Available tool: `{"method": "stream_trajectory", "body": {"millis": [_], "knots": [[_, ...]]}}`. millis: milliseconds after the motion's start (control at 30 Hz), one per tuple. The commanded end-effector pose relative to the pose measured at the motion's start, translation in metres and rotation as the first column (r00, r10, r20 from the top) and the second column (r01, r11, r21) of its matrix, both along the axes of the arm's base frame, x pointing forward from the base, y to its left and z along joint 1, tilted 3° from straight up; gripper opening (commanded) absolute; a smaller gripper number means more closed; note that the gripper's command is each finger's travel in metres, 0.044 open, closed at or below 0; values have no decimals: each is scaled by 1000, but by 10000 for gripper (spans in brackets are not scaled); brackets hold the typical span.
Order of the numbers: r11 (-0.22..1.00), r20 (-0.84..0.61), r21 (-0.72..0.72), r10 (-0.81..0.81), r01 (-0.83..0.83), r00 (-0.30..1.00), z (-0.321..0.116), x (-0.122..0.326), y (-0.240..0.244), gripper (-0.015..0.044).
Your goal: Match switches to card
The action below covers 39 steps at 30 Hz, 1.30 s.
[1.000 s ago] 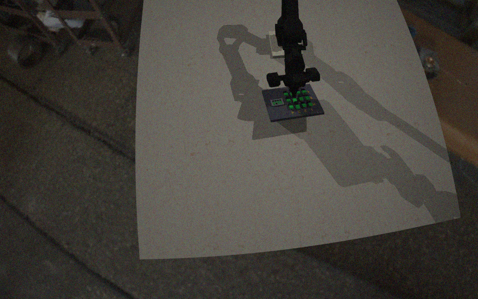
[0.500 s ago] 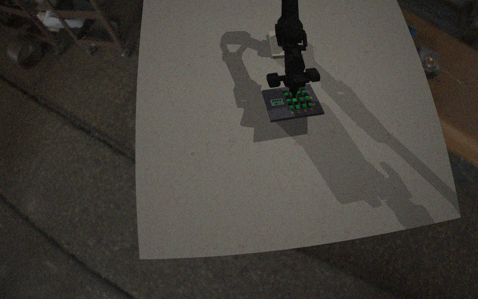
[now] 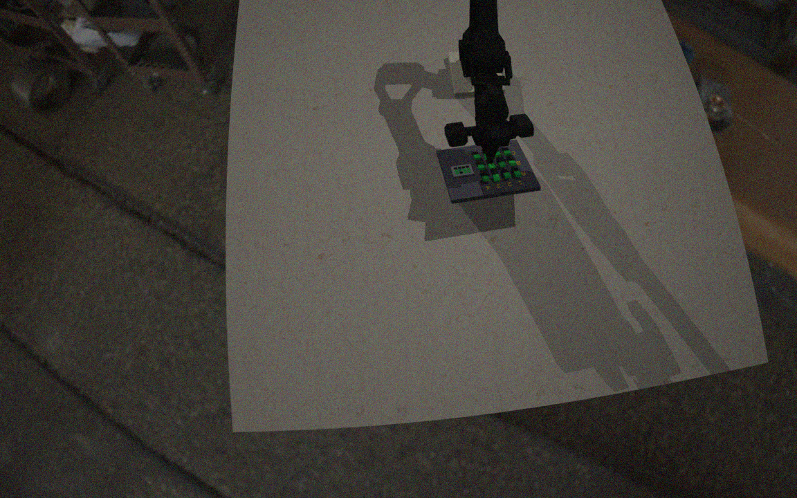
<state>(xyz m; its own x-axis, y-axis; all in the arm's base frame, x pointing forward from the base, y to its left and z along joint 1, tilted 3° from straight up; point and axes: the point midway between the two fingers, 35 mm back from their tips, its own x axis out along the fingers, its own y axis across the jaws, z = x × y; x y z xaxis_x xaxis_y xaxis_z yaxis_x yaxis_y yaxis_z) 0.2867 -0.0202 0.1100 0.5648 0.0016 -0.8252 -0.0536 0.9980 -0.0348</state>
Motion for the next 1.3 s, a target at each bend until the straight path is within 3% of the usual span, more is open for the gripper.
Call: {"method": "stream_trajectory", "body": {"millis": [0,267,400,633,867,1267], "knots": [[1000,-3,2,-4,4,1000,-2,0,0,0],[1000,-32,0,-5,5,999,53,-35,0,0],[1000,-33,1,-5,5,999,53,-35,1,0],[1000,-35,6,-5,5,999,41,-55,46,0],[1000,-57,5,-5,6,998,13,-37,47,0],[1000,-58,5,-5,6,998,2,-30,47,0]]}}
